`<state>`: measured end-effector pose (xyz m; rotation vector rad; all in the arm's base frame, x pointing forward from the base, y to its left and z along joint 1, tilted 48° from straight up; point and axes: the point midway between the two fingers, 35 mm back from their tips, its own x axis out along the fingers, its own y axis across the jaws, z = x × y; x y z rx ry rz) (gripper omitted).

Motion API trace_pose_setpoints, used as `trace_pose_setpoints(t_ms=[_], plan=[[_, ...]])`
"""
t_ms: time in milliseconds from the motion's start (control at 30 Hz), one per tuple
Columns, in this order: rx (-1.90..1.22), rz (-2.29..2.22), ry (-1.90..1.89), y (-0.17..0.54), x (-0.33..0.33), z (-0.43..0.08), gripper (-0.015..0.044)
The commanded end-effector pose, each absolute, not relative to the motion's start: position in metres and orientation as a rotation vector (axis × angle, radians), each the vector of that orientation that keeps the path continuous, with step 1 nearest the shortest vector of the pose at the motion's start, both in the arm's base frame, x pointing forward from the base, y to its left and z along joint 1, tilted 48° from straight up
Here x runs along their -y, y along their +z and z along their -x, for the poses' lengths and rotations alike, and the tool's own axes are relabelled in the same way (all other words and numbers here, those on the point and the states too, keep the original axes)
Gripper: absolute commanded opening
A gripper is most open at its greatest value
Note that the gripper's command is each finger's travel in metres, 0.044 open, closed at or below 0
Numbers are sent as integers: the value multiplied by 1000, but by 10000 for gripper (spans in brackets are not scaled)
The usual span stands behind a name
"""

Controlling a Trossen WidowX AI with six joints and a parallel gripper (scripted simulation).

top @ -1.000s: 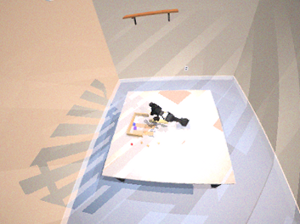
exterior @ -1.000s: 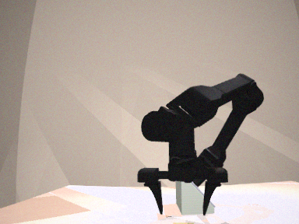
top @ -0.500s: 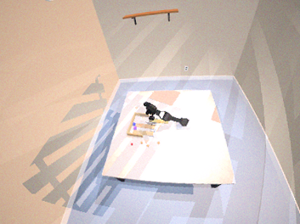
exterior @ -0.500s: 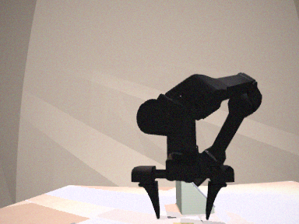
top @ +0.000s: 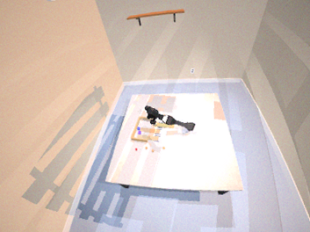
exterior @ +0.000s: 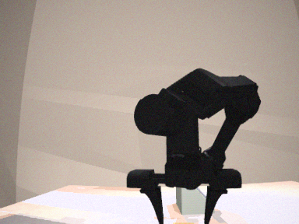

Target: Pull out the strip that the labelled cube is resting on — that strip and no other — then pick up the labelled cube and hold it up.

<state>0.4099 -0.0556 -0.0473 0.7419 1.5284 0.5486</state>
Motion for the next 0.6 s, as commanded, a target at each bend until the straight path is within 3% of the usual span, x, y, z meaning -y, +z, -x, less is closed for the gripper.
trace_pose_setpoints(t_ms=[0, 567], plan=[[-1534, -750, 551, -55, 50, -411, 256], [-1534, -751, 552, -74, 29, -411, 250]])
